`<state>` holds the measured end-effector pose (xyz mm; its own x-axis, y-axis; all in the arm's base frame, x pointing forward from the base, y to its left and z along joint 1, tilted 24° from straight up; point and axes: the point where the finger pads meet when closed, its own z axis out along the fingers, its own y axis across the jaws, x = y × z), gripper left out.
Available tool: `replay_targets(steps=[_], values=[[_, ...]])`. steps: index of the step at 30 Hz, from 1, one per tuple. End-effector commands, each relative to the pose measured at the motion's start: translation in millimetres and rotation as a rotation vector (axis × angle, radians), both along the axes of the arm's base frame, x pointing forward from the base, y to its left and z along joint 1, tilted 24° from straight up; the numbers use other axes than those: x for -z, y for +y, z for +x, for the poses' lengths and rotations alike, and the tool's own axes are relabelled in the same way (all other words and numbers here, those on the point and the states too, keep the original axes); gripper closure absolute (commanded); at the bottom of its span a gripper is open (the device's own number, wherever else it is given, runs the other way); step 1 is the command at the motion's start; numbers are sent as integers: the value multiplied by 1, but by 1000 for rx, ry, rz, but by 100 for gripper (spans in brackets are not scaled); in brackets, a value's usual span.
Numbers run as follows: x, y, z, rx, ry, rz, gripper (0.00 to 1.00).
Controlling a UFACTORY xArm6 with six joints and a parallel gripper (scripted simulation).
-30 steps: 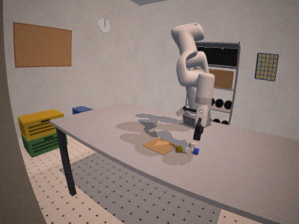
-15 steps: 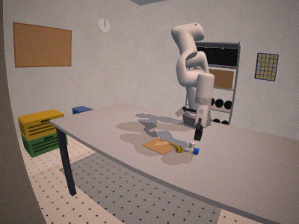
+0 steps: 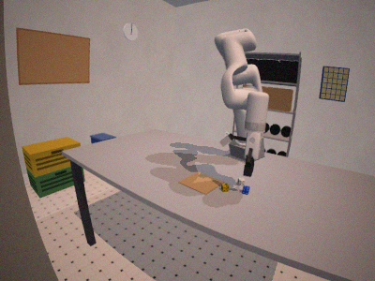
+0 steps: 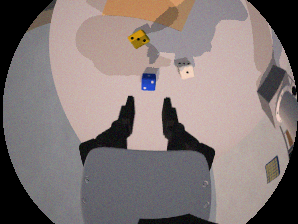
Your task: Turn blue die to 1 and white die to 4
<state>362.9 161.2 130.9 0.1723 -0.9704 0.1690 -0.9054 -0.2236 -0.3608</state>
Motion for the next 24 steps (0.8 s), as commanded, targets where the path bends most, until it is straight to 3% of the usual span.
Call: replay_targets(steps=[1,24], values=[[-1,1,1,-1,-3,2,58],[6,0,4,-1,-2,2,58]])
